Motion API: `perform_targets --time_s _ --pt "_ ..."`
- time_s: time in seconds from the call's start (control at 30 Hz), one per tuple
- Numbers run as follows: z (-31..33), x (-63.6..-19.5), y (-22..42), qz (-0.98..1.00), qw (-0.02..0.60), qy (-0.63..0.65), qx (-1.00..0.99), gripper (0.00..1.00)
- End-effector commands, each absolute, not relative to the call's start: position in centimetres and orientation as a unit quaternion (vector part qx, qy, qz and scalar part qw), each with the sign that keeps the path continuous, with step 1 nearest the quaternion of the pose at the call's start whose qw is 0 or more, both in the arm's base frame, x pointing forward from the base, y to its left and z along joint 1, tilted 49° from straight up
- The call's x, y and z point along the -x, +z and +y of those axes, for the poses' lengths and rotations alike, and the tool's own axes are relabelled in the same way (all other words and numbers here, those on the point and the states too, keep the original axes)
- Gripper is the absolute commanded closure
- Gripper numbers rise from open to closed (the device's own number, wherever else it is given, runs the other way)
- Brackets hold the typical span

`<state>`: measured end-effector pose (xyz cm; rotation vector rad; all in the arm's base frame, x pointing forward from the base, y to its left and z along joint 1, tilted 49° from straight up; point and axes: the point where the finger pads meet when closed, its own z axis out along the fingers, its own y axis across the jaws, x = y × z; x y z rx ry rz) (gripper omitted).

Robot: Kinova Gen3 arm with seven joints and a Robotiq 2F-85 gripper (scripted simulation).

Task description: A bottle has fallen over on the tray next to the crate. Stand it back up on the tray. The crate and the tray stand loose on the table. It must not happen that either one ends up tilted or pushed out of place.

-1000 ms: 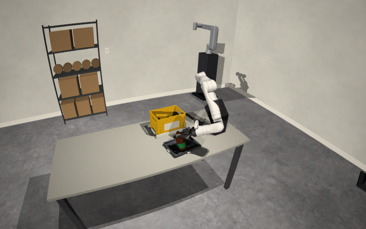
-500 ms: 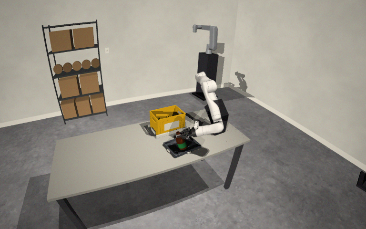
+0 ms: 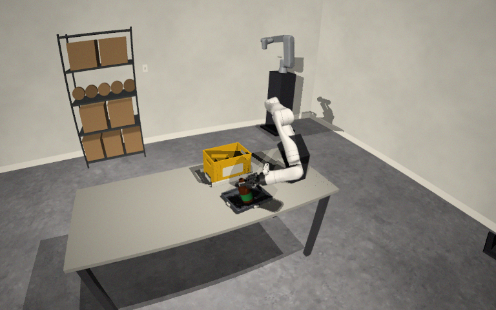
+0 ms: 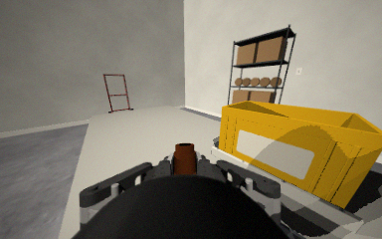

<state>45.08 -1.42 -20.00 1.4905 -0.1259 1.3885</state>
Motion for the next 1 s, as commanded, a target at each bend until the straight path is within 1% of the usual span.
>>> perform_targets --time_s 0.0,0.7,0.73,0.97 --pt "-1.29 -45.15 -19.94 -0.053 0.522 0.581 -0.622 1.00" --pt "-1.29 -45.15 -19.94 -0.053 0.522 0.581 -0.622 1.00" --pt "-1.29 -45.15 -19.94 -0.053 0.522 0.581 -0.622 0.00" --pt "-1.29 -45.15 -19.94 -0.053 0.522 0.581 -0.622 0.00"
